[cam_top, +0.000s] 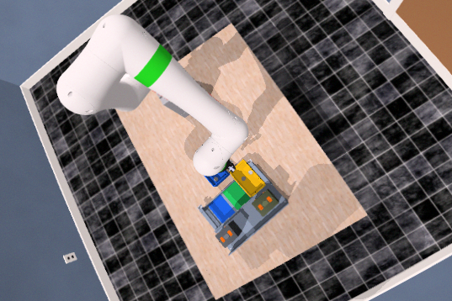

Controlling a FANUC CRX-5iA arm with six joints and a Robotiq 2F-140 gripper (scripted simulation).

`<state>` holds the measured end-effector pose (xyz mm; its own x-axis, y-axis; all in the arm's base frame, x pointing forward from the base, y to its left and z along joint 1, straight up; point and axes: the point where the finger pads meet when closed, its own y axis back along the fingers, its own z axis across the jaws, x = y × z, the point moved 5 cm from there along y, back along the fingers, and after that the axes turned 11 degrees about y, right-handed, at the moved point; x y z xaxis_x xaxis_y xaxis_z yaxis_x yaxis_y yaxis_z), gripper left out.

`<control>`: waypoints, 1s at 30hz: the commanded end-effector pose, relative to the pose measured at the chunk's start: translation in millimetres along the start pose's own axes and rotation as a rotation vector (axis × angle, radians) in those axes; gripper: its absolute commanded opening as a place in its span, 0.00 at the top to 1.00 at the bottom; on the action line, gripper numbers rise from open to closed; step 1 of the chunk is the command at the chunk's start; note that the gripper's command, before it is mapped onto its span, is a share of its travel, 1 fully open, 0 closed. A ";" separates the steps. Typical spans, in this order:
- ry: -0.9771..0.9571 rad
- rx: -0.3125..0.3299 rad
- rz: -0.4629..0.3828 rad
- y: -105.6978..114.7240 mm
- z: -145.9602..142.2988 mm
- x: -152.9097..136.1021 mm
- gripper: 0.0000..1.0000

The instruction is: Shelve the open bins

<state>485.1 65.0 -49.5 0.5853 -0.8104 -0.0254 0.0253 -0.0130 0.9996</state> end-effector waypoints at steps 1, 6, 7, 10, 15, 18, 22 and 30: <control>-0.158 0.017 0.025 -2.4 12.5 -9.6 1.00; -0.188 0.020 0.025 -3.0 15.0 -11.2 1.00; -0.188 0.020 0.025 -3.0 15.0 -11.2 1.00; -0.188 0.020 0.025 -3.0 15.0 -11.2 1.00; -0.188 0.020 0.025 -3.0 15.0 -11.2 1.00; -0.188 0.020 0.025 -3.0 15.0 -11.2 1.00; -0.188 0.020 0.025 -3.0 15.0 -11.2 1.00; -0.188 0.020 0.025 -3.0 15.0 -11.2 1.00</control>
<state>466.1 65.3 -52.1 0.4240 -0.9057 0.0006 -0.0044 -0.0013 1.0000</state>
